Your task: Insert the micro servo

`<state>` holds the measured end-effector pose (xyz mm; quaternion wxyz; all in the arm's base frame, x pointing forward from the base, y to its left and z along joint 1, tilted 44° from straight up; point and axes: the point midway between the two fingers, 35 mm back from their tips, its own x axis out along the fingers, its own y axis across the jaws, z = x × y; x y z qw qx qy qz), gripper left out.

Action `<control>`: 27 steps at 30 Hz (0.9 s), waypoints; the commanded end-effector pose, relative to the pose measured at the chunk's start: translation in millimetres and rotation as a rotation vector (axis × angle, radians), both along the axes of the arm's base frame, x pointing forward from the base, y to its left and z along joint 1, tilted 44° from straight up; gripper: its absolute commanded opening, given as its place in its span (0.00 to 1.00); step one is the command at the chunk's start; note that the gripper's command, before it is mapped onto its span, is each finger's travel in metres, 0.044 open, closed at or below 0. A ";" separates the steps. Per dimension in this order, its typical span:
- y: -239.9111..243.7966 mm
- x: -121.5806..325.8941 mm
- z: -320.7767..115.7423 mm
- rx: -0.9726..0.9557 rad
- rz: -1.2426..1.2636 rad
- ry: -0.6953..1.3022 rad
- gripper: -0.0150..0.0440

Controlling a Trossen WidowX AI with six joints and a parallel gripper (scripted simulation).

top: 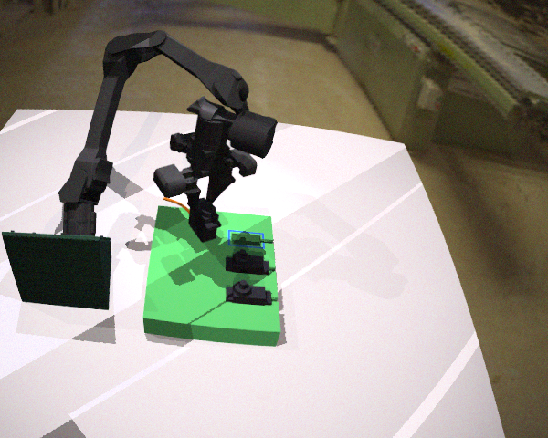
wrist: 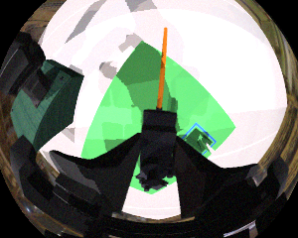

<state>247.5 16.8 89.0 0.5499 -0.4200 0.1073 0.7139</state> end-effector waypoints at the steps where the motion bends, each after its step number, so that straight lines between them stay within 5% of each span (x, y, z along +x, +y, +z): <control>1: 1.7 1.9 6.3 -0.002 -0.016 -0.004 0.25; 27: 1.5 1.9 6.1 -0.033 -0.621 0.581 0.25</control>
